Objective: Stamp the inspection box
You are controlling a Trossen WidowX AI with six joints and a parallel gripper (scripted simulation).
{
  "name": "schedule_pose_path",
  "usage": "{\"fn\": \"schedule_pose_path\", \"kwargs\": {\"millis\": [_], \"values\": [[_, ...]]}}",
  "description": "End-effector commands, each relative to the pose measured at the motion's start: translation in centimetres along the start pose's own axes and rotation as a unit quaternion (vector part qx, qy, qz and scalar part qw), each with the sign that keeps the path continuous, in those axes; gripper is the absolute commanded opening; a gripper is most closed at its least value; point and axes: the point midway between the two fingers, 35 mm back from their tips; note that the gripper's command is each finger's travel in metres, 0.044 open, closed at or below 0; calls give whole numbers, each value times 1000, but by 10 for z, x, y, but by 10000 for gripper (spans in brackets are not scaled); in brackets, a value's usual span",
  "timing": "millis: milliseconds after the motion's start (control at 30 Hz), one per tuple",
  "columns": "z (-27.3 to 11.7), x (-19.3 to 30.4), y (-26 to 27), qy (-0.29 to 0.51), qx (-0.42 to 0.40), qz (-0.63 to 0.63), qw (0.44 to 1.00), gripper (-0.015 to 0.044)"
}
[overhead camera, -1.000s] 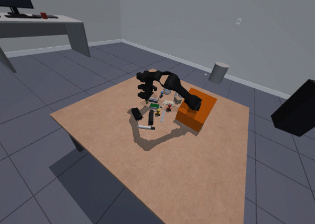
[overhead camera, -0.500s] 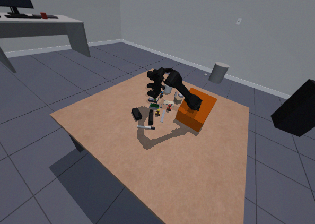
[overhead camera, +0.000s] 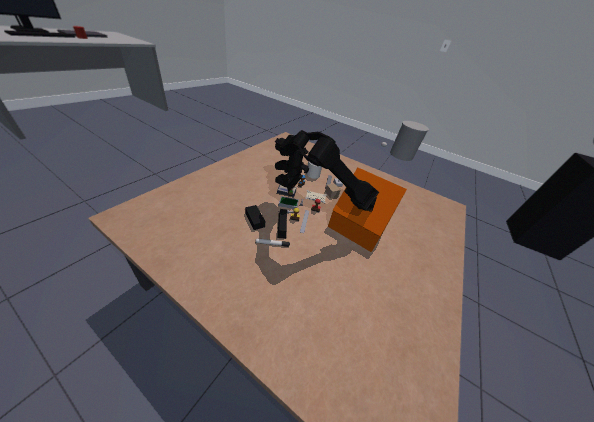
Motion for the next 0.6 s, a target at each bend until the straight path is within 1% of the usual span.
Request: {"fn": "schedule_pose_path", "kwargs": {"millis": [0,567], "values": [[4,1,0,1,-2,3,1000,0],[15,1,-1,1,-2,2,1000,0]]}}
Point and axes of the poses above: the point midway between the two fingers, 35 mm back from their tips, its own z axis out along the fingers, its own y axis across the jaws, x = y × z, and after that the axes turned 3 degrees about -z, right-handed
